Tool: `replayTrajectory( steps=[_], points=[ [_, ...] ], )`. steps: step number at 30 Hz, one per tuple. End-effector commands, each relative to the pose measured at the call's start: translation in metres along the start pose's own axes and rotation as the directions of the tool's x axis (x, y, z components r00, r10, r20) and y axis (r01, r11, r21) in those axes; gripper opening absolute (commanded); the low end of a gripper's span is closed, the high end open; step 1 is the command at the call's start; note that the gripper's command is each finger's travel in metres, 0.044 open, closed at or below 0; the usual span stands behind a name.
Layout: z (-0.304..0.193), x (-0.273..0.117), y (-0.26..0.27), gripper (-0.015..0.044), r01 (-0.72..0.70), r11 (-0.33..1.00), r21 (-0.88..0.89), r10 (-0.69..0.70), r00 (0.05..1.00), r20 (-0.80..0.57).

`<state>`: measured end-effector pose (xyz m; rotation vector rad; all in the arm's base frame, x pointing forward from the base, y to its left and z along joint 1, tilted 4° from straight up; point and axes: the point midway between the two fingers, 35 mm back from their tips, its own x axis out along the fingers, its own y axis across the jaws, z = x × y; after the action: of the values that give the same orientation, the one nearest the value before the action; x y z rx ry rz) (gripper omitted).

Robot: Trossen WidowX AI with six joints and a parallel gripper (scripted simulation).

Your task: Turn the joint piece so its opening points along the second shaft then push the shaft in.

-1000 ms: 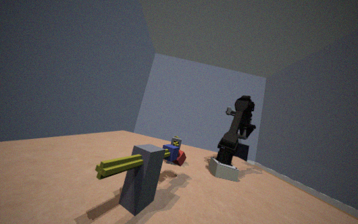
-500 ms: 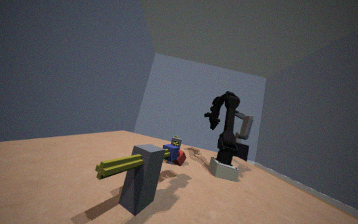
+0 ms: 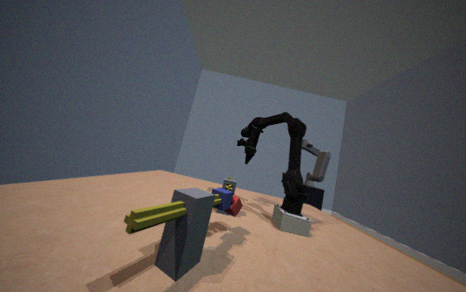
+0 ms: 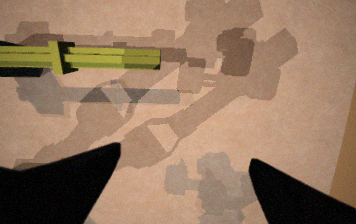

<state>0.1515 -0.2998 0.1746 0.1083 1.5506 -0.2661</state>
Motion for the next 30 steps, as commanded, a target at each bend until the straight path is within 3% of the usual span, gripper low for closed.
replayTrajectory(
  steps=[1,6,15,26,30],
  points=[
    [0.036,0.002,0.043,0.0440,-0.022,1.000,-0.018,0.023,0.999,0.028],
    [0.074,0.003,0.114,0.0440,-0.045,0.994,-0.095,0.048,0.998,0.037],
    [0.094,0.006,0.233,0.0440,-0.091,0.989,-0.118,0.094,0.995,0.016],
    [0.042,0.011,0.395,0.0440,-0.128,0.989,-0.079,0.124,0.991,-0.059],
    [0.020,0.012,0.425,0.0440,-0.125,0.990,-0.070,0.119,0.990,-0.078]
  ],
)
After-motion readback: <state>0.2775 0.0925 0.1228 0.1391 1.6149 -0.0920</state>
